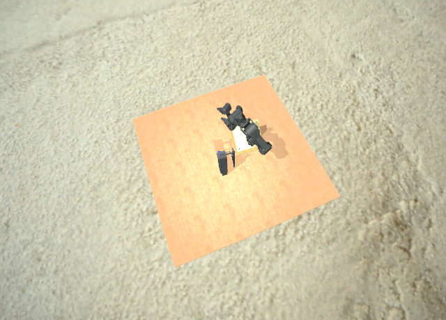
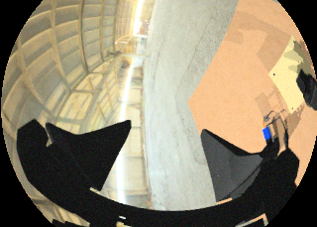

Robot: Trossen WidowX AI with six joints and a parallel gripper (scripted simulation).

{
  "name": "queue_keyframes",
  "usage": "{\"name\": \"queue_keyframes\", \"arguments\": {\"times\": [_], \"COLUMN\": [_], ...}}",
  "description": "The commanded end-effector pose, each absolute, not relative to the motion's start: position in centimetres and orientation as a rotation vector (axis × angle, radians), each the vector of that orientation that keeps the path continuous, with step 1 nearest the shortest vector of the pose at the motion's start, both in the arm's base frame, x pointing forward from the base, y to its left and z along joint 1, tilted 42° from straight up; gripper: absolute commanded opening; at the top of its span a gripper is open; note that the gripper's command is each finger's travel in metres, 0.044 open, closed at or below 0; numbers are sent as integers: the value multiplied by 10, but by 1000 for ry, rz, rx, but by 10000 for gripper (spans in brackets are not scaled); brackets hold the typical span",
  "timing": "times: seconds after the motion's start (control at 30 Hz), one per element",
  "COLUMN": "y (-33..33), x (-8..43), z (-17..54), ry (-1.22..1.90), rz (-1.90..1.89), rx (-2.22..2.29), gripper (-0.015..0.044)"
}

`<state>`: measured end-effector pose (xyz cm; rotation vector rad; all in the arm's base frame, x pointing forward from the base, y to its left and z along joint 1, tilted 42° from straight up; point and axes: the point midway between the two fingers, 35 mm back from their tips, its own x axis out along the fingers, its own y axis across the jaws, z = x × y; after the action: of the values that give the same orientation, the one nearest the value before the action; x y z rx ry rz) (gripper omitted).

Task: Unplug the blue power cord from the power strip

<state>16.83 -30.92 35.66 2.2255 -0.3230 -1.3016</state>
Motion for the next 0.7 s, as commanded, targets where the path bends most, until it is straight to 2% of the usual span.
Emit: {"name": "queue_keyframes", "arguments": {"times": [0.0,0.27,0.47,0.67], "y": [-309,-273,-213,-137], "x": [170,240,275,281], "z": [354,248,166,94], "ry": [-308,320,798,1234], "rz": [-1302,-1258,-1151,-1000], "rx": [2226,2189,2107,1996], "gripper": [374,164,160,160]}}
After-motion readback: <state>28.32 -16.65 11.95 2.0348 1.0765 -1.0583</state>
